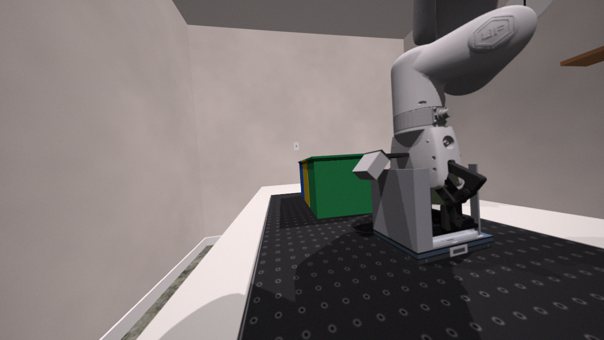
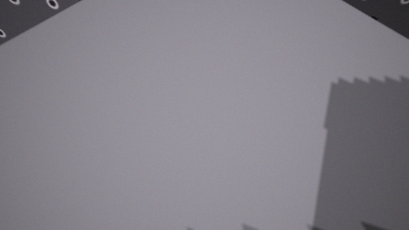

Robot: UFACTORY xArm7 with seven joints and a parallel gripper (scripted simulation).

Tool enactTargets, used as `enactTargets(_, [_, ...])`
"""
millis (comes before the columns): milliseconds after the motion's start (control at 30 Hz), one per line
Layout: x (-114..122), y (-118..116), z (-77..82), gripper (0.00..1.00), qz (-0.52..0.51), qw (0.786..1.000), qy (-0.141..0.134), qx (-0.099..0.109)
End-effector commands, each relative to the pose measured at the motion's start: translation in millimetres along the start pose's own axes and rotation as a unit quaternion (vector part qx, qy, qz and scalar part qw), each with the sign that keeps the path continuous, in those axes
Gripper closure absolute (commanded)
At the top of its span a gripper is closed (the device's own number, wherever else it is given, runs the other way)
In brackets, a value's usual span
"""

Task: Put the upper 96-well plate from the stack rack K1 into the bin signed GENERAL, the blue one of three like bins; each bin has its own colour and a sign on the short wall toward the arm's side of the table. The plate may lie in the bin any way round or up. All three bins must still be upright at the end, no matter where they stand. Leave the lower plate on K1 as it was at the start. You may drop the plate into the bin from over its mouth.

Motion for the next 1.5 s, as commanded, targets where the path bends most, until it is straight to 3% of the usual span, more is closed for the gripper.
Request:
enactTargets(0, [-0.7, -0.3, 0.5, 0.0, 0.0, 1.0, 0.002, -0.001])
enactTargets(333, [-0.6, -0.3, 0.5, 0.0, 0.0, 1.0, 0.002, -0.001])
enactTargets(367, [-0.5, -0.2, 1.0, 1.0, 0.0, 1.0, 0.002, -0.001])
enactTargets(1467, [-0.5, -0.2, 1.0, 1.0, 0.0, 1.0, 0.002, -0.001])
Point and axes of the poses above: the point where the finger pads meet when closed, its own z axis back along the fingers, its own y axis across the jaws, x = y × z, the point moved 8 cm from there along z, back along the fingers, and after that the axes turned 9 degrees about z, right-handed, at the moved point
